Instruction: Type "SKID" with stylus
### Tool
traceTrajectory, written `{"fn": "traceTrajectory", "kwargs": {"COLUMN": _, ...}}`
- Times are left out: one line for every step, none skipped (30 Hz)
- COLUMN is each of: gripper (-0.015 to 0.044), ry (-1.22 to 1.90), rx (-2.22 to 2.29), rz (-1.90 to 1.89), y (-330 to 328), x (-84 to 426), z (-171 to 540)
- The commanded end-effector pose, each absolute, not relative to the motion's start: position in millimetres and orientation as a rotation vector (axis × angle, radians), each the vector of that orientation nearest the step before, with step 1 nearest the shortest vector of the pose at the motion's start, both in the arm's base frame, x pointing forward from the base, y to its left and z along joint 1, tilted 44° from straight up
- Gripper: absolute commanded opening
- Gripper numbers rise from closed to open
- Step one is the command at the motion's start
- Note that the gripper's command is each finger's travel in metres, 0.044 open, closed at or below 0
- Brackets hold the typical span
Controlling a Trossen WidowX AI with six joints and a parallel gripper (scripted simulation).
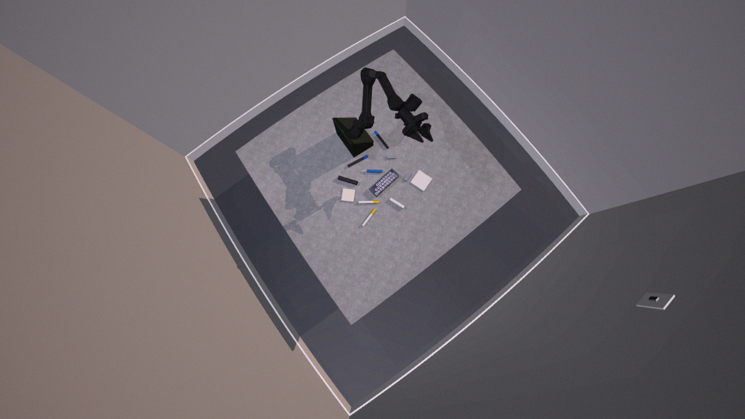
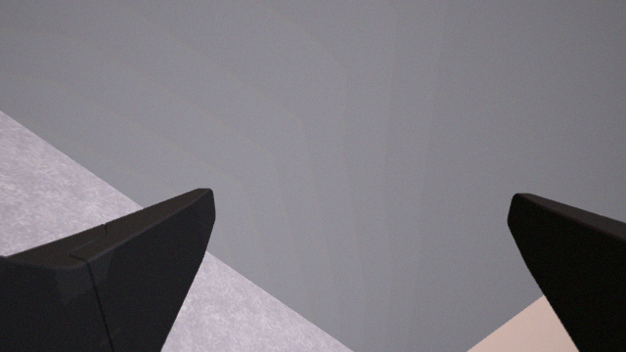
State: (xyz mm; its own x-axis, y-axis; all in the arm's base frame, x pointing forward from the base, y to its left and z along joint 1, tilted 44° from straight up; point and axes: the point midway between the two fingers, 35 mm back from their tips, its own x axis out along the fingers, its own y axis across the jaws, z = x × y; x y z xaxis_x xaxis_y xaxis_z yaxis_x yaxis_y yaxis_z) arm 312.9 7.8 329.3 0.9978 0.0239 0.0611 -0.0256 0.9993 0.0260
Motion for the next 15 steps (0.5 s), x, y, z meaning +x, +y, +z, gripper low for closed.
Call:
{"fn": "traceTrajectory", "kwargs": {"gripper": 0.0414, "ry": -0.050, "rx": 0.025, "rz": 0.029, "y": 8, "x": 314, "z": 327}}
{"fn": "traceTrajectory", "kwargs": {"gripper": 0.0387, "ry": -0.019, "rx": 0.019, "rz": 0.043, "y": 11, "x": 319, "z": 320}}
{"fn": "traceTrajectory", "kwargs": {"gripper": 0.0361, "ry": 0.033, "rx": 0.011, "rz": 0.066, "y": 14, "x": 326, "z": 308}}
{"fn": "traceTrajectory", "kwargs": {"gripper": 0.0335, "ry": 0.097, "rx": 0.003, "rz": 0.094, "y": 19, "x": 334, "z": 293}}
{"fn": "traceTrajectory", "kwargs": {"gripper": 0.0309, "ry": 0.160, "rx": -0.004, "rz": 0.124, "y": 23, "x": 341, "z": 278}}
{"fn": "traceTrajectory", "kwargs": {"gripper": 0.0282, "ry": 0.223, "rx": -0.008, "rz": 0.153, "y": 27, "x": 347, "z": 263}}
{"fn": "traceTrajectory", "kwargs": {"gripper": 0.0256, "ry": 0.285, "rx": -0.011, "rz": 0.183, "y": 31, "x": 351, "z": 248}}
{"fn": "traceTrajectory", "kwargs": {"gripper": 0.0230, "ry": 0.347, "rx": -0.011, "rz": 0.214, "y": 35, "x": 355, "z": 232}}
{"fn": "traceTrajectory", "kwargs": {"gripper": 0.0204, "ry": 0.412, "rx": -0.009, "rz": 0.246, "y": 40, "x": 359, "z": 216}}
{"fn": "traceTrajectory", "kwargs": {"gripper": 0.0177, "ry": 0.476, "rx": -0.005, "rz": 0.278, "y": 44, "x": 361, "z": 200}}
{"fn": "traceTrajectory", "kwargs": {"gripper": 0.0151, "ry": 0.540, "rx": 0.002, "rz": 0.311, "y": 48, "x": 362, "z": 185}}
{"fn": "traceTrajectory", "kwargs": {"gripper": 0.0125, "ry": 0.604, "rx": 0.011, "rz": 0.344, "y": 52, "x": 362, "z": 169}}
{"fn": "traceTrajectory", "kwargs": {"gripper": 0.0099, "ry": 0.666, "rx": 0.022, "rz": 0.377, "y": 56, "x": 362, "z": 154}}
{"fn": "traceTrajectory", "kwargs": {"gripper": 0.0072, "ry": 0.728, "rx": 0.036, "rz": 0.409, "y": 60, "x": 360, "z": 139}}
{"fn": "traceTrajectory", "kwargs": {"gripper": 0.0046, "ry": 0.790, "rx": 0.052, "rz": 0.442, "y": 64, "x": 358, "z": 124}}
